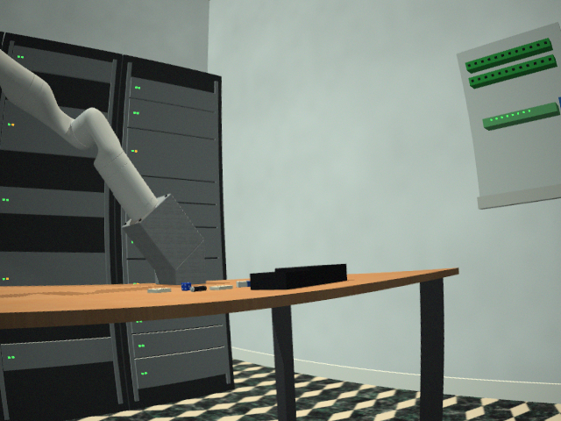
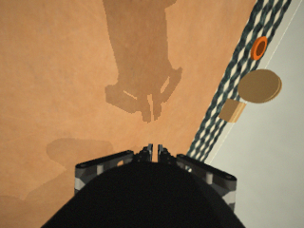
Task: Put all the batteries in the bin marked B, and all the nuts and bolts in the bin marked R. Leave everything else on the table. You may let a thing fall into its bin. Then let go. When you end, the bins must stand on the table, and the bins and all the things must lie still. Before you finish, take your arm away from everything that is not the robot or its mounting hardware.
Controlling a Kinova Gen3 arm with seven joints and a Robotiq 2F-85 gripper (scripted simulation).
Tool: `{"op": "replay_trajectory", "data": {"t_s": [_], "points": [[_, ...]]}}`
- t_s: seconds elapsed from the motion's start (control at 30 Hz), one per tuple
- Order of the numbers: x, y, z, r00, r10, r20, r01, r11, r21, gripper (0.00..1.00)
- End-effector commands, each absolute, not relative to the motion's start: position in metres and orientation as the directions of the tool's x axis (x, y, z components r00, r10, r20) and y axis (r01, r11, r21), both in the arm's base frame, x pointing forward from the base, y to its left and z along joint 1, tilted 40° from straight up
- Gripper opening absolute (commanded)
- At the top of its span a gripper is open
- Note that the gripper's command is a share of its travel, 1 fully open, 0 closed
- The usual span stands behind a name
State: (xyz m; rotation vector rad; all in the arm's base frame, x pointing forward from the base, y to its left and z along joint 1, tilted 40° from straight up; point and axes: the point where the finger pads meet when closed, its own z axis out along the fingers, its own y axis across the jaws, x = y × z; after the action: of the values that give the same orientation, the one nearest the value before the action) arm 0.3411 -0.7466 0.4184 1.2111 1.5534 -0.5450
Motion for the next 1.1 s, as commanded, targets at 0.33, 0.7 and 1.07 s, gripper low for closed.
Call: {"op": "replay_trajectory", "data": {"t_s": [0.33,0.7,1.07], "points": [[0.391,-0.709,0.403,-0.020,0.448,-0.894,0.885,0.423,0.193,0.09],[0.418,-0.681,0.388,-0.094,0.478,-0.873,0.879,0.452,0.153,0.09],[0.449,-0.643,0.369,-0.174,0.505,-0.845,0.866,0.487,0.113,0.09]]}}
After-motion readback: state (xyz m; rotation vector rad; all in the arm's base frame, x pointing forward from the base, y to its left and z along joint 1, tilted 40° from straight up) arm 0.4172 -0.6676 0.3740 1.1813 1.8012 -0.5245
